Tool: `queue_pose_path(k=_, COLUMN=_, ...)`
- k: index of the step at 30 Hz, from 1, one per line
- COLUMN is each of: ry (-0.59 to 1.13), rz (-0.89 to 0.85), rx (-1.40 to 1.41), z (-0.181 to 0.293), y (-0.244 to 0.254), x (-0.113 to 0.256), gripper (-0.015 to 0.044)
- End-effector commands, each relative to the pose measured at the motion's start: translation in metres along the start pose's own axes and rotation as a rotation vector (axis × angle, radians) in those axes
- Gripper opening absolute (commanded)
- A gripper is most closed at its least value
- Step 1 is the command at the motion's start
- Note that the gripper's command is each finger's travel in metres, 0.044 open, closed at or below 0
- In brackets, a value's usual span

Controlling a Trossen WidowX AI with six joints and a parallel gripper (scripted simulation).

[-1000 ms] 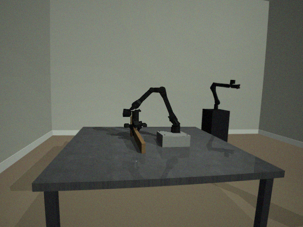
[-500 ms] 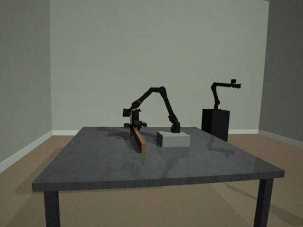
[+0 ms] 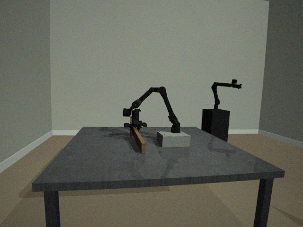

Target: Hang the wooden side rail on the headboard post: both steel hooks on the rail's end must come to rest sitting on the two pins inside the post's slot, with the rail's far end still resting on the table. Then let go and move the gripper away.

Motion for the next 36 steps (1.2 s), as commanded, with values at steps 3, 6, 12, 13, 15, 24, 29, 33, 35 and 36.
queue_pose_path(k=3, ry=0.003, rz=0.016, rx=0.0, z=0.0021, y=-0.004, x=0.0037, gripper=0.0)
queue_pose_path(k=6, ry=0.003, rz=0.016, rx=0.0, z=0.0025, y=-0.0043, x=0.0034, gripper=0.0)
queue_pose_path(k=12, ry=0.003, rz=0.016, rx=0.0, z=0.0033, y=-0.0048, x=0.0027, gripper=0.0)
queue_pose_path(k=13, ry=0.003, rz=0.016, rx=0.0, z=0.0034, y=-0.0049, x=0.0026, gripper=0.0)
queue_pose_path(k=15, ry=0.003, rz=0.016, rx=0.0, z=0.0037, y=-0.0051, x=0.0024, gripper=0.0)
queue_pose_path(k=24, ry=0.003, rz=0.016, rx=0.0, z=0.0048, y=-0.006, x=0.0014, gripper=0.0)
queue_pose_path(k=29, ry=0.003, rz=0.016, rx=0.0, z=0.0055, y=-0.0065, x=0.0018, gripper=0.0)
queue_pose_path(k=33, ry=0.003, rz=0.016, rx=0.0, z=0.0059, y=-0.0065, x=0.0022, gripper=0.0)
queue_pose_path(k=35, ry=0.003, rz=0.016, rx=0.0, z=0.0061, y=-0.0062, x=0.0023, gripper=0.0)
queue_pose_path(k=36, ry=0.003, rz=0.016, rx=0.0, z=0.0062, y=-0.0061, x=0.0022, gripper=0.0)
Point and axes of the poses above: the point midway between the two fingers, 35 mm back from their tips, its own x axis back along the fingers, its own y axis across the jaws, z = x × y, the point moved 3 cm from there along x, back along the fingers, and after that the axes turned 4 degrees about x, right-handed, at the moved point
